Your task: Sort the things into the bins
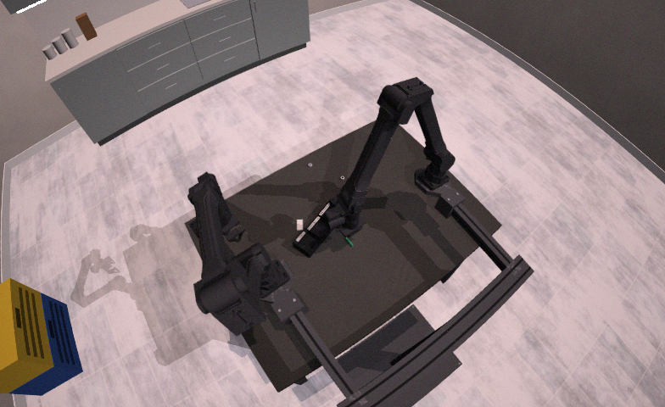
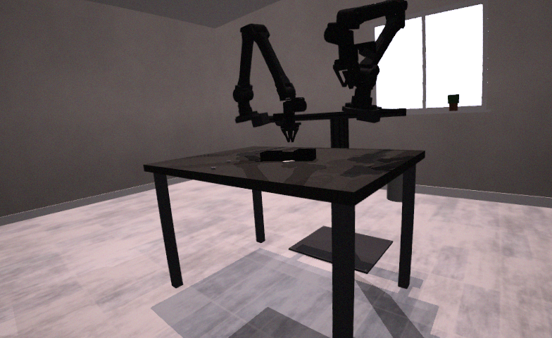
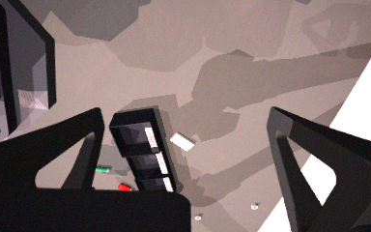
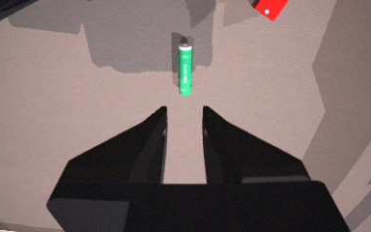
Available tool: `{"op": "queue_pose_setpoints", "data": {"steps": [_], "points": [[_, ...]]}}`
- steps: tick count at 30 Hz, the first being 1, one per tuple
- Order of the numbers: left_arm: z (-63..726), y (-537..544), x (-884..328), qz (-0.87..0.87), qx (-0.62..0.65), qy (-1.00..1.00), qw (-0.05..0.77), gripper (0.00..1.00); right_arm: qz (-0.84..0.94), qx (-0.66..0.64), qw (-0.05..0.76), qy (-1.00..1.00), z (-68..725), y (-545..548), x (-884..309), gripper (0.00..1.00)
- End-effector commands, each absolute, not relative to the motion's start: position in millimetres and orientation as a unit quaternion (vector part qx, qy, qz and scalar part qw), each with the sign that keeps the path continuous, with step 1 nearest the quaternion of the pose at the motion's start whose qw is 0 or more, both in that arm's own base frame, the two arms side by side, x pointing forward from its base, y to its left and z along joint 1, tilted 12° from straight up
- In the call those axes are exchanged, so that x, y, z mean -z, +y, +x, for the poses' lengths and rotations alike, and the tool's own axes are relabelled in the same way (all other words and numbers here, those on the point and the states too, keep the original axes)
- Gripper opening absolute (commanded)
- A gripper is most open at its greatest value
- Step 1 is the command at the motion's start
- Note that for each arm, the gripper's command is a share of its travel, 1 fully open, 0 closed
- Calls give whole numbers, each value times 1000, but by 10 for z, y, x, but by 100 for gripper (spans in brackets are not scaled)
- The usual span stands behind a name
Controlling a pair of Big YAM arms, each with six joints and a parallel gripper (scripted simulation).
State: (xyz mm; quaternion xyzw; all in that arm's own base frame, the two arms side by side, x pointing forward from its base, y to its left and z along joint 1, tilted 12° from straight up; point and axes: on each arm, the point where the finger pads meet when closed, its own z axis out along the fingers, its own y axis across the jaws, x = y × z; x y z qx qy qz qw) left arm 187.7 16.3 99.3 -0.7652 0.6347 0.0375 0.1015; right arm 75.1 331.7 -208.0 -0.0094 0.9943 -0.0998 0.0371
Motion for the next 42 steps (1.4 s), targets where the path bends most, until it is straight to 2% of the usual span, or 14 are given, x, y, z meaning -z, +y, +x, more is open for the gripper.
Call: {"op": "queue_pose_setpoints", "data": {"steps": [1, 42], "points": [[1904, 172, -1003, -764, -30, 636, 106, 100, -8, 90, 39, 995, 773, 3414, 2048, 23], [1904, 172, -1003, -764, -30, 636, 106, 100, -8, 90, 39, 995, 756, 3409, 2036, 23]]}}
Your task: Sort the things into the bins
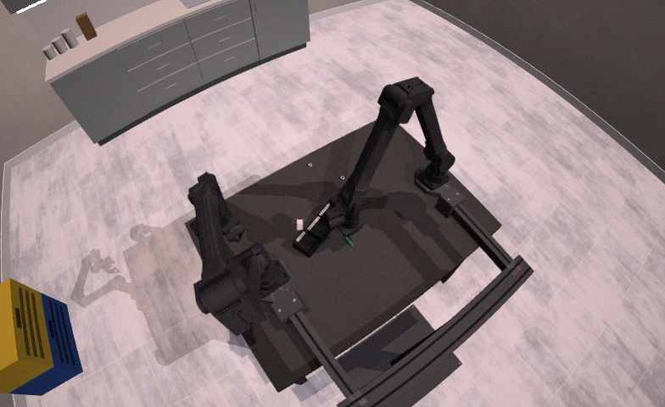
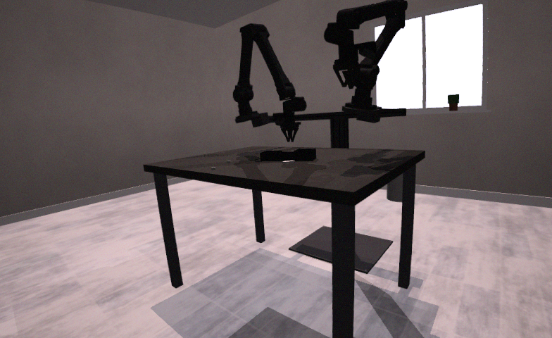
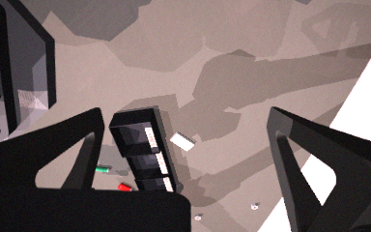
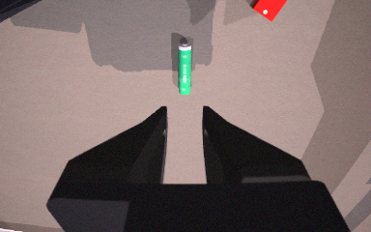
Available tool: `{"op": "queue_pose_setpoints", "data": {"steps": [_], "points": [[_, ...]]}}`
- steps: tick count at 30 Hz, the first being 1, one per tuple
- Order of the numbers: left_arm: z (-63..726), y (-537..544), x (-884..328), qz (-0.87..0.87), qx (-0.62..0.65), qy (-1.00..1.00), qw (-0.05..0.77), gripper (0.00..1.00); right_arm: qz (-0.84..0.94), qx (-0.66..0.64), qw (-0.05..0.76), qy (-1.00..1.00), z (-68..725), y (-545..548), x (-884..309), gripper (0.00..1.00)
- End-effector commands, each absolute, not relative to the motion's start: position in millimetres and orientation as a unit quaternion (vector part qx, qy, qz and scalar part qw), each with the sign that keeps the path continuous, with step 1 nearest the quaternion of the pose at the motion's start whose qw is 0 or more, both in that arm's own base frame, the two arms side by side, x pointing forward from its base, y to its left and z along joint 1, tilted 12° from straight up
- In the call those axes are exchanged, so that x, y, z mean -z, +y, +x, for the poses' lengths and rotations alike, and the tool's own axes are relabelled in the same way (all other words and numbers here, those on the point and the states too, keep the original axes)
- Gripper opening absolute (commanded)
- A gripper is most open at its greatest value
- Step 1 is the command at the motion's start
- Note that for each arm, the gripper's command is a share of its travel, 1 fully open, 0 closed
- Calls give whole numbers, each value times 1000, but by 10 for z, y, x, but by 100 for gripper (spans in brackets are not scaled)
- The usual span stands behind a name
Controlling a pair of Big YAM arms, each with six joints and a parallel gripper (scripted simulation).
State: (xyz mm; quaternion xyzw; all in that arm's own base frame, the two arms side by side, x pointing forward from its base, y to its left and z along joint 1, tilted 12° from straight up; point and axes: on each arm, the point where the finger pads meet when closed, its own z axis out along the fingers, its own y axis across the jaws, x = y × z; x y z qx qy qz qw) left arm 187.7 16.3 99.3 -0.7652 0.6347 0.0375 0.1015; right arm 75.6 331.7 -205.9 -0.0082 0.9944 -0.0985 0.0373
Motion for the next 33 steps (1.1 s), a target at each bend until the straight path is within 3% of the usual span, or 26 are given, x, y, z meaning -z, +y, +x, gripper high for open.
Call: {"op": "queue_pose_setpoints", "data": {"steps": [1, 33], "points": [[1904, 172, -1003, -764, -30, 636, 106, 100, -8, 90, 39, 995, 755, 3410, 2036, 23], [1904, 172, -1003, -764, -30, 636, 106, 100, -9, 103, 36, 994, 816, 3110, 2776, 23]]}}
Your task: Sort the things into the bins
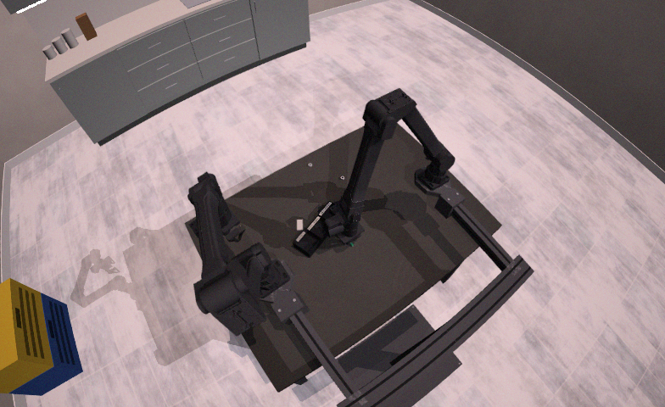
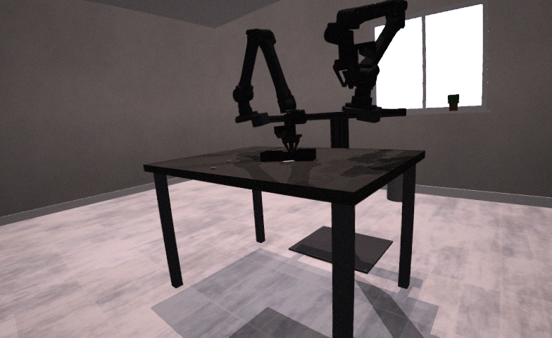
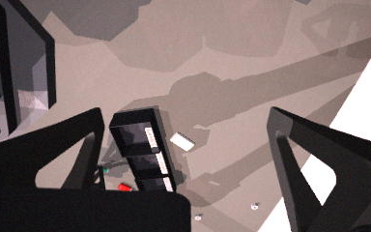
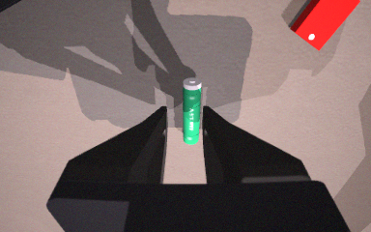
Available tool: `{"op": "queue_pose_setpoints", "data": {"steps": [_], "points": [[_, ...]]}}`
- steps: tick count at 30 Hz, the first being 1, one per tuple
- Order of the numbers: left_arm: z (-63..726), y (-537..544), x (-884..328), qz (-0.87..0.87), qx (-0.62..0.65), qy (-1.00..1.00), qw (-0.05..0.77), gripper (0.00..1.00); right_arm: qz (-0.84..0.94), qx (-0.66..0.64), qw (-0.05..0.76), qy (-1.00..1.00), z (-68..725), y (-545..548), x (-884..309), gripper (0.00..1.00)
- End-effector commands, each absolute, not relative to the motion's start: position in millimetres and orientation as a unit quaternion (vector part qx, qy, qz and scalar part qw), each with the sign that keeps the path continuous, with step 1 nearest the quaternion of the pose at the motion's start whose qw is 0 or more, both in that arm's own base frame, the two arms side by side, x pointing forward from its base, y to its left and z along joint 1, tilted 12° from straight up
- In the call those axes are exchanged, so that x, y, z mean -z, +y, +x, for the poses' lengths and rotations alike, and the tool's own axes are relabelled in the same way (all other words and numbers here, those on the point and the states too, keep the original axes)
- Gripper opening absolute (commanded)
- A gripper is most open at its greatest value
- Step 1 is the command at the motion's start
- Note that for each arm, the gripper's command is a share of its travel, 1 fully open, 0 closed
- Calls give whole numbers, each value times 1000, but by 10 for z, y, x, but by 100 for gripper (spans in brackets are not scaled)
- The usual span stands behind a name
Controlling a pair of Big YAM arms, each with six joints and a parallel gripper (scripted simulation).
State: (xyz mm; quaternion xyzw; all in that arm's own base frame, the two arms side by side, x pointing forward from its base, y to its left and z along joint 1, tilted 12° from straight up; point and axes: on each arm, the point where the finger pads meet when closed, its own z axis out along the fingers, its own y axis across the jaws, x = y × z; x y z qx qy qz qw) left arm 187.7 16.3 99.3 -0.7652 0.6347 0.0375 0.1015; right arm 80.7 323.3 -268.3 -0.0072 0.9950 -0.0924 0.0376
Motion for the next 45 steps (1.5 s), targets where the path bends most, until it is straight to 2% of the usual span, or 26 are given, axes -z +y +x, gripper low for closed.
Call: {"op": "queue_pose_setpoints", "data": {"steps": [1, 13, 14, 45], "points": [[1904, 172, -1003, -764, -30, 636, 106, 100, -9, 103, 36, 994, 816, 3110, 2776, 23], [1904, 172, -1003, -764, -30, 636, 106, 100, -8, 92, 38, 995, 823, 3240, 2728, 23], [1904, 172, -1003, -764, -30, 636, 106, 100, -8, 92, 38, 995, 824, 3239, 2728, 4], [1904, 172, -1003, -764, -30, 636, 106, 100, -8, 92, 38, 995, 829, 3232, 2728, 4]]}}
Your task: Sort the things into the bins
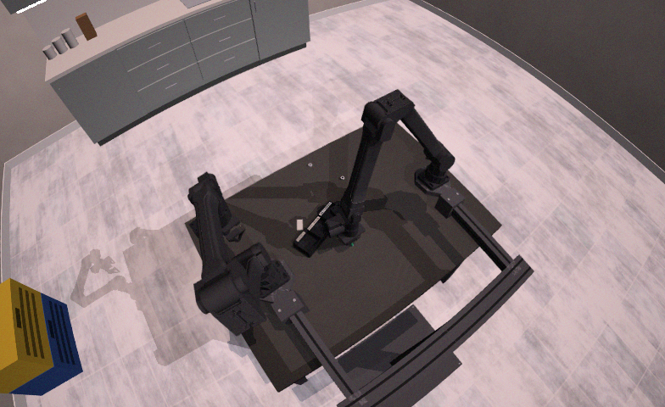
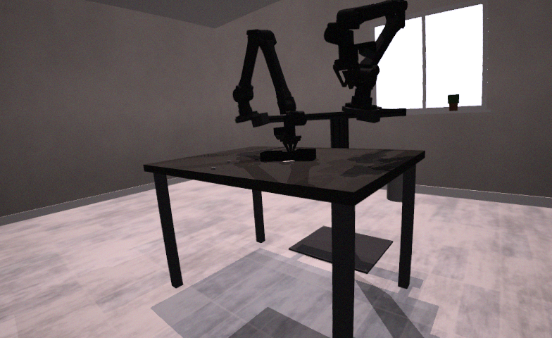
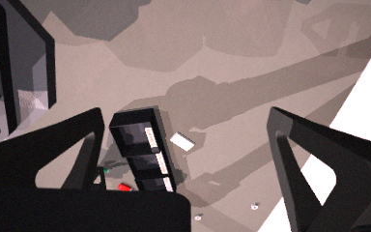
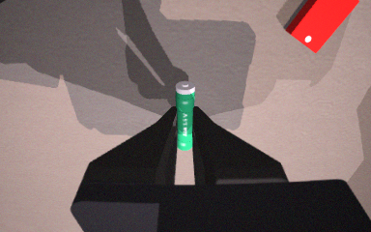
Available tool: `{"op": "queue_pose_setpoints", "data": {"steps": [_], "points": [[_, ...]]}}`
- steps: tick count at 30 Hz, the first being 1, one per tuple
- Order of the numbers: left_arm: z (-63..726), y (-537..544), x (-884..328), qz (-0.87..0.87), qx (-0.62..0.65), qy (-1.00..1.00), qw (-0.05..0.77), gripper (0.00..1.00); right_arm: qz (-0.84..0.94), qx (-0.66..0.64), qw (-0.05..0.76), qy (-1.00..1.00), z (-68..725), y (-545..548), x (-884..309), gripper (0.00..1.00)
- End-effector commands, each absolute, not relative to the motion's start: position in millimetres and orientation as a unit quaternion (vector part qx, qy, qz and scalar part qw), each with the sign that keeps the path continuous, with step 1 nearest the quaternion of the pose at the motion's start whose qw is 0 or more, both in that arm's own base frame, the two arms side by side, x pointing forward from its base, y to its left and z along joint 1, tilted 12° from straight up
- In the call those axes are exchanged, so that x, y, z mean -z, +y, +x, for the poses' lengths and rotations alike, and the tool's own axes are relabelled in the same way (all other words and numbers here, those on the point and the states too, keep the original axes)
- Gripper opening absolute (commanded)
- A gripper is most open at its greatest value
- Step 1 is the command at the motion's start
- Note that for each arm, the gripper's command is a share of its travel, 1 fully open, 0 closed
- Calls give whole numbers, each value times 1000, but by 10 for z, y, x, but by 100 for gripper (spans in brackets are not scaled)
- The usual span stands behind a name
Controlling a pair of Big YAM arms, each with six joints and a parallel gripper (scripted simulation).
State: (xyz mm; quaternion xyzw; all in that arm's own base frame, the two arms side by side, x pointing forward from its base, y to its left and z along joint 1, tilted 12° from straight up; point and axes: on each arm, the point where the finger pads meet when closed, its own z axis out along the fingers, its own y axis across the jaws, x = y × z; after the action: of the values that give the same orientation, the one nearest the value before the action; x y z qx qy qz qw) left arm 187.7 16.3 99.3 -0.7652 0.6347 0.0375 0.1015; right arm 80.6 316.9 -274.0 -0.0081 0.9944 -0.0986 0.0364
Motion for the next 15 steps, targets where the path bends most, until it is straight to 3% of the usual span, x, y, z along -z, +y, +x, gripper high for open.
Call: {"op": "queue_pose_setpoints", "data": {"steps": [1, 15], "points": [[1904, 172, -1003, -764, -30, 636, 106, 100, -6, 95, 38, 995, 850, 3200, 2629, 4], [1904, 172, -1003, -764, -30, 636, 106, 100, -6, 94, 38, 995, 762, 3285, 2239, 4]]}}
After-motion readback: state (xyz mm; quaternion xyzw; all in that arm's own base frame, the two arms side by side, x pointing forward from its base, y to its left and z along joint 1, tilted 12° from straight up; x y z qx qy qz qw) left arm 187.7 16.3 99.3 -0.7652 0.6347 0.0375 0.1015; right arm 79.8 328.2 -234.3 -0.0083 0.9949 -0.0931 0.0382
